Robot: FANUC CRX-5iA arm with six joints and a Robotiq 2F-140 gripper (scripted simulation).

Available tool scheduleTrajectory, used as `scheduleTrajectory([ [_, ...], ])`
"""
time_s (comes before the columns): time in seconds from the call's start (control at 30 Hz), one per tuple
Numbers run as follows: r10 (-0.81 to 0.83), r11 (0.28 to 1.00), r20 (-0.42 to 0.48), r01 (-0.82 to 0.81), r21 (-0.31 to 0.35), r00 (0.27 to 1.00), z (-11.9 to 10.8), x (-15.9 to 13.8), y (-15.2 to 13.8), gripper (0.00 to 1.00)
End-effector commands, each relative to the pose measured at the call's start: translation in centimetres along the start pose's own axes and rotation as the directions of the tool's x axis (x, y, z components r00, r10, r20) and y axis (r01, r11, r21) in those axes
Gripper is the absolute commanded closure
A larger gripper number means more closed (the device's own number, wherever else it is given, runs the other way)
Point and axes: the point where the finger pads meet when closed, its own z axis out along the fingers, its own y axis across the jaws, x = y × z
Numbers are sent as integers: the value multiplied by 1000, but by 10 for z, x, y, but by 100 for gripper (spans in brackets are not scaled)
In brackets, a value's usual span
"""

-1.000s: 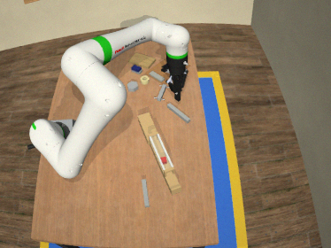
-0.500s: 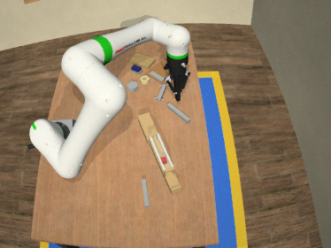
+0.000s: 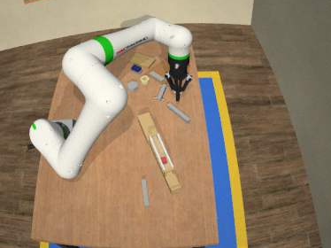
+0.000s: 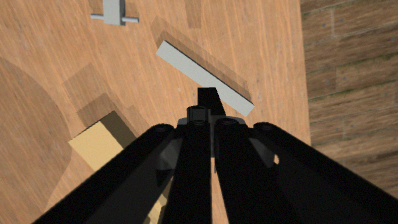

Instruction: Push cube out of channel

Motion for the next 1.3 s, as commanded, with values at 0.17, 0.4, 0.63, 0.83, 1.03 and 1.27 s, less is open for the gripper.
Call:
scheduleTrajectory([
  [0.17,476,880,-7,-476,-3,880,-1,1,1,90],
  [0.4,742,671,-8,-742,12,671,-2,1,2,90],
  [0.63,918,397,-2,-918,22,397,-2,1,2,90],
  [0.83,991,132,4,-991,25,133,-2,1,3,90],
  [1.03,988,-153,5,-988,21,-153,-2,1,3,70],
  [1.27,897,-443,-9,-897,11,-443,-2,1,3,70],
])
